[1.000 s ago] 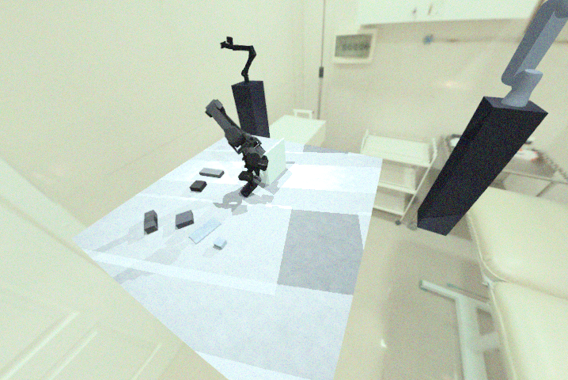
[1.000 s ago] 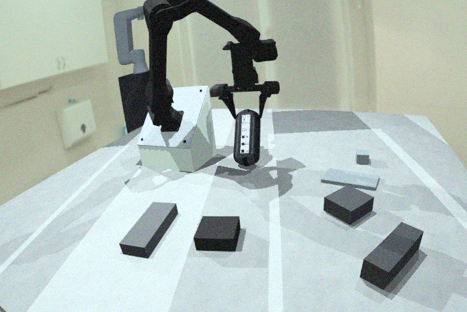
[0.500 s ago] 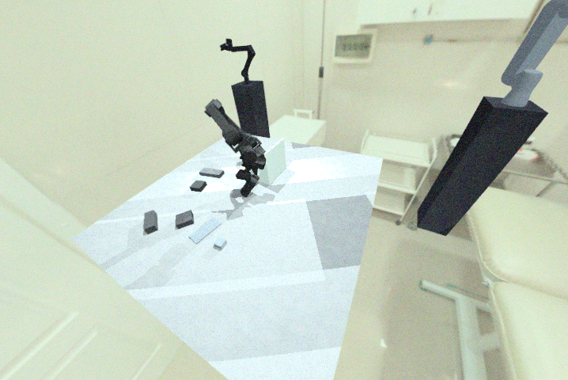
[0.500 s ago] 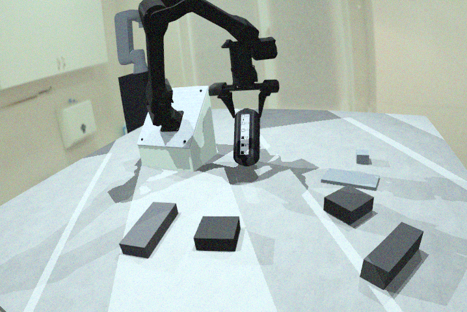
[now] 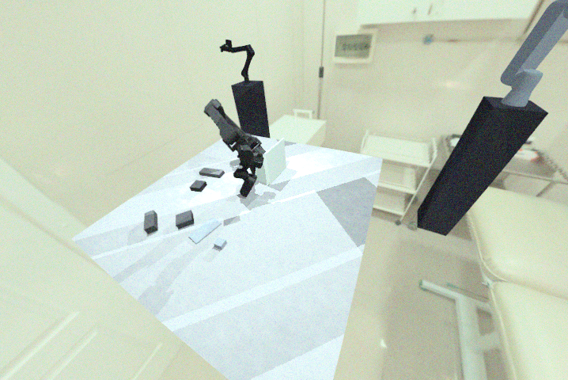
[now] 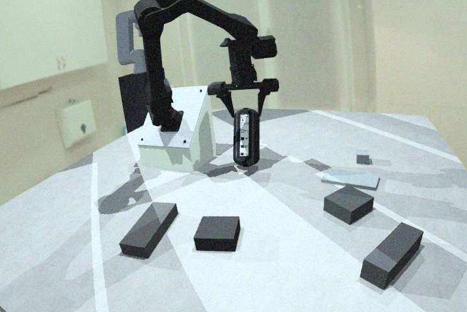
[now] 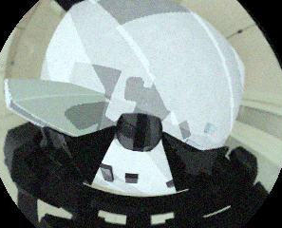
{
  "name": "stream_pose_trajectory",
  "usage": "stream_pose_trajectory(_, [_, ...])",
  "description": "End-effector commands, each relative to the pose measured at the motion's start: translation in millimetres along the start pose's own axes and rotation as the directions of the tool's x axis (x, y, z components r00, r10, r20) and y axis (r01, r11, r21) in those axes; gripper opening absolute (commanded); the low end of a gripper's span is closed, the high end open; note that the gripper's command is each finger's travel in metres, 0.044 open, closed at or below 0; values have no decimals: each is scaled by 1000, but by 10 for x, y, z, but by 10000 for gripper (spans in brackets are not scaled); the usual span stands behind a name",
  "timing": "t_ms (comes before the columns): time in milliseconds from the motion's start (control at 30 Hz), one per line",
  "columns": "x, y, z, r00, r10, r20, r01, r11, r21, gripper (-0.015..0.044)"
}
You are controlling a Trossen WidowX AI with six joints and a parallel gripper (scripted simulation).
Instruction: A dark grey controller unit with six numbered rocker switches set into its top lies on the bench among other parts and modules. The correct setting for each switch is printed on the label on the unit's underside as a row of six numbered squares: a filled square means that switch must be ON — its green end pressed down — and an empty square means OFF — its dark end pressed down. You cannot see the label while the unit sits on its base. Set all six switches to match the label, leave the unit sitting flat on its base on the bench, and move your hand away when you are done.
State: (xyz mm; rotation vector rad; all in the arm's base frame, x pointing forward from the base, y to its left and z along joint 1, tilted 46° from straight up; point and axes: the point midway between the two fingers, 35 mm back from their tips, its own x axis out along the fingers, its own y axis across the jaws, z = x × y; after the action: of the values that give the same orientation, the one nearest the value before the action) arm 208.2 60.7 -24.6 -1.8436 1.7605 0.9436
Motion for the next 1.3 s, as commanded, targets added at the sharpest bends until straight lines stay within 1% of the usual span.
stream_pose_trajectory(0, [15,-4,-85,1000,-3,-24,3,1000,-6,338])
stream_pose_trajectory(1267, [-82,-5,-374,1000,-3,-25,2,1000,-6,338])
